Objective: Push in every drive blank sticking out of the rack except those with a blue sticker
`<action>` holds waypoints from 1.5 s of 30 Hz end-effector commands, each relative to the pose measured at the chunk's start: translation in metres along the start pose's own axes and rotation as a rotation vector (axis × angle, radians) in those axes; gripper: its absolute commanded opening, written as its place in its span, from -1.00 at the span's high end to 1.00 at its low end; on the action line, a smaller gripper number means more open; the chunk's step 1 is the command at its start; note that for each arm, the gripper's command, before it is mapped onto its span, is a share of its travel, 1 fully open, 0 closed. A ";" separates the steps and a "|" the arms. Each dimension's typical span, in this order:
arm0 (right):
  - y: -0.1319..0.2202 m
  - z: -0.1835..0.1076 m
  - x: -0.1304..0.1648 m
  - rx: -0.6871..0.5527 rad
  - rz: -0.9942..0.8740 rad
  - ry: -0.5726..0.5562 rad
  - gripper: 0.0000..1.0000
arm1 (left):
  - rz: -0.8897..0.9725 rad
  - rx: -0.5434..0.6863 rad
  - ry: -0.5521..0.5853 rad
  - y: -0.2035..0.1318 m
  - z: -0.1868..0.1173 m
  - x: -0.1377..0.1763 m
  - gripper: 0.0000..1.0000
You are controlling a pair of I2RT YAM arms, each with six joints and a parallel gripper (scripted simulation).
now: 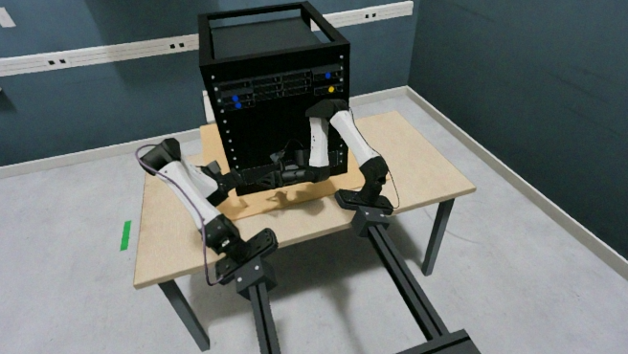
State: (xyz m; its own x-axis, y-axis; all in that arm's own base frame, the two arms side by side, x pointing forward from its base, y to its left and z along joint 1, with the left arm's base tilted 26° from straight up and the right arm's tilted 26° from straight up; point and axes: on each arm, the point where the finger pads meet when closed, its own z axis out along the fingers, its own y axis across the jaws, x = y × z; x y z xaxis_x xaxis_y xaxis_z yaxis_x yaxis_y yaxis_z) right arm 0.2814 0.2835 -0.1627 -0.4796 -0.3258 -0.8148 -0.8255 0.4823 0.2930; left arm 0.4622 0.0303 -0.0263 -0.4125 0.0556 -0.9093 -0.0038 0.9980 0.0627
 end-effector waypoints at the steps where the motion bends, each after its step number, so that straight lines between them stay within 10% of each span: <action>1: 0.002 0.002 -0.006 -0.005 -0.012 -0.013 -1.00 | 0.005 0.007 -0.020 -0.003 0.001 -0.008 -1.00; 24: 0.003 -0.005 -0.025 0.028 -0.058 -0.056 -1.00 | 0.038 0.033 -0.062 -0.013 -0.010 -0.024 -1.00; 45: 0.043 -0.121 -0.078 0.271 -0.156 -0.055 -1.00 | 0.256 0.198 -0.098 -0.097 -0.138 -0.080 -1.00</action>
State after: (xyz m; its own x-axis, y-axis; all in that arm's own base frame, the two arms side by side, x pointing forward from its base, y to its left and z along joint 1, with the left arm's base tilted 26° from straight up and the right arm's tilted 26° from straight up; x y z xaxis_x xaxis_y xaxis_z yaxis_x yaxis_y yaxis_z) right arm 0.2482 0.2365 -0.0421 -0.3495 -0.3359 -0.8746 -0.7905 0.6069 0.0828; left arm 0.3856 -0.0638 0.0909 -0.2395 0.2430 -0.9400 0.2329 0.9543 0.1873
